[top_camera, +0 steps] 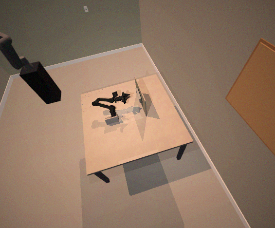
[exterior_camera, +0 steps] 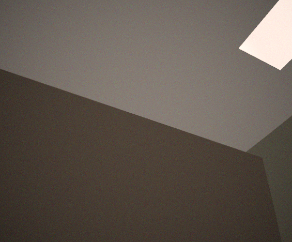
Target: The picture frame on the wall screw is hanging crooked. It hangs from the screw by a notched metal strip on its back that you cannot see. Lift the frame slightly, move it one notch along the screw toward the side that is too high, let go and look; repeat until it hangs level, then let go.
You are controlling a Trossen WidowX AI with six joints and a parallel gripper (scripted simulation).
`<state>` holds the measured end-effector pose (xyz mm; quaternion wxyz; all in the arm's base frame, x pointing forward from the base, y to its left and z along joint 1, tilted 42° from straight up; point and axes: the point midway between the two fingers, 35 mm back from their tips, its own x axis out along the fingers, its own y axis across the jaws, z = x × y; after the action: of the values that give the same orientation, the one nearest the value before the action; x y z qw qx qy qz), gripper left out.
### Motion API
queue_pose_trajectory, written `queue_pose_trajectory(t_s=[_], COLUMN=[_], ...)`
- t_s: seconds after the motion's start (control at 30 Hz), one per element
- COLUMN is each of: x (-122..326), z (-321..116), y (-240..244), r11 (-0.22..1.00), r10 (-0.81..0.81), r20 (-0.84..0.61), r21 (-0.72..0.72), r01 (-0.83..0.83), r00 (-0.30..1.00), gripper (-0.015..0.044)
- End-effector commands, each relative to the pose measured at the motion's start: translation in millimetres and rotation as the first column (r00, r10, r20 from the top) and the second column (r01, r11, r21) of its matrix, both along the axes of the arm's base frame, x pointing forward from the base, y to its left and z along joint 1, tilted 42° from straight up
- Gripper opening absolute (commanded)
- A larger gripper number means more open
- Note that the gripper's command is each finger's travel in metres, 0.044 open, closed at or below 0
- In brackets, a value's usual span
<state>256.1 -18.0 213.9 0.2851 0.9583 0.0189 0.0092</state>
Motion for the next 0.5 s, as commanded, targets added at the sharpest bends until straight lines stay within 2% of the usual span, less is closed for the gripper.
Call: queue_pose_trajectory(t_s=[0.0, 0.27, 0.47], x=[17, 69, 73], z=[5, 1, -1], y=[-1, 3, 3], r11=[1.0, 1.0, 1.0], r10=[-0.003, -0.003, -0.003], r20=[0.0, 0.003, 0.003], r21=[-0.002, -0.002, -0.002], r01=[0.003, 0.003, 0.003], r00=[1.0, 1.0, 1.0], gripper=[0.026, 0.026, 0.026])
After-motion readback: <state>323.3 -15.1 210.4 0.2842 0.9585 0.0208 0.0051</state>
